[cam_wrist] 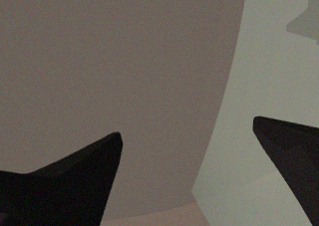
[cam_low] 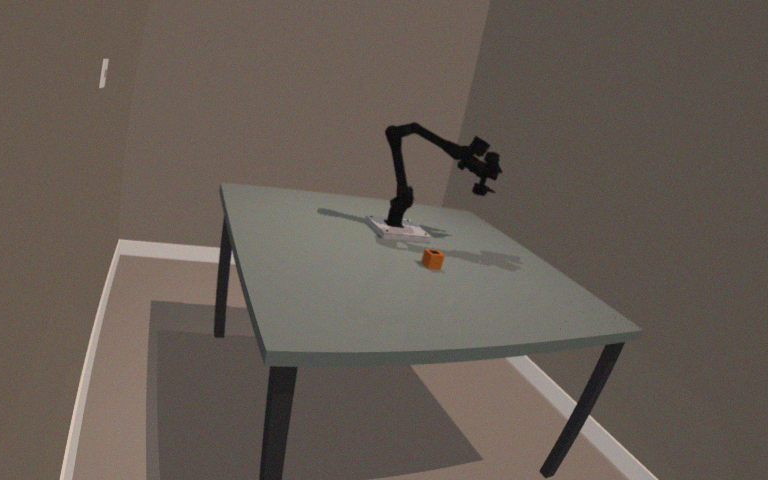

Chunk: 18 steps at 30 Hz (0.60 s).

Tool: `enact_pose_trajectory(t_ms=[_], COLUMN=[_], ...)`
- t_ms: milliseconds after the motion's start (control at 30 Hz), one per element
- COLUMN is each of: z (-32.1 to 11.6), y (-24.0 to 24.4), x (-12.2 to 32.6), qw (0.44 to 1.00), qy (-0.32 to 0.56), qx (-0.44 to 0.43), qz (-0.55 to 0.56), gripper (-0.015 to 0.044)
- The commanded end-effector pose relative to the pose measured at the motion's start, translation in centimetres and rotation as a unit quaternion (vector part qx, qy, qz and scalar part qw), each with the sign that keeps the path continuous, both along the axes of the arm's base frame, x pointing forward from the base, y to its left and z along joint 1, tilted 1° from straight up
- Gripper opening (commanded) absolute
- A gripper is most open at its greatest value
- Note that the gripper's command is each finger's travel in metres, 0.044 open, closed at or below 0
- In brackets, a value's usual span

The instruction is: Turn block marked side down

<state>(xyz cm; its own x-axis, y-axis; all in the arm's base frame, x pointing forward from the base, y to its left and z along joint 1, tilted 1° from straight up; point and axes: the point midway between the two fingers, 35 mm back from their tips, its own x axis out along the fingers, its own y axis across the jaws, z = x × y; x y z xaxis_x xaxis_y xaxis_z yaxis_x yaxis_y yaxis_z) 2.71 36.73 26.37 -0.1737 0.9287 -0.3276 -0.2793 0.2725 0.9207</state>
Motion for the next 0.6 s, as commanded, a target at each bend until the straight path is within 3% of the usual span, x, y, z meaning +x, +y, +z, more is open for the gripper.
enact_pose_trajectory(t_ms=[0, 300, 567], z=[-1.6, -6.0, -9.9], y=[0.1, -5.1, -14.7], x=[4.7, 18.4, 27.2], qw=[0.997, 0.953, 0.894], qy=[-0.042, -0.154, -0.153], qx=[-0.046, -0.209, -0.374], qz=[-0.049, -0.159, -0.194], gripper=[0.044, 0.044, 0.044])
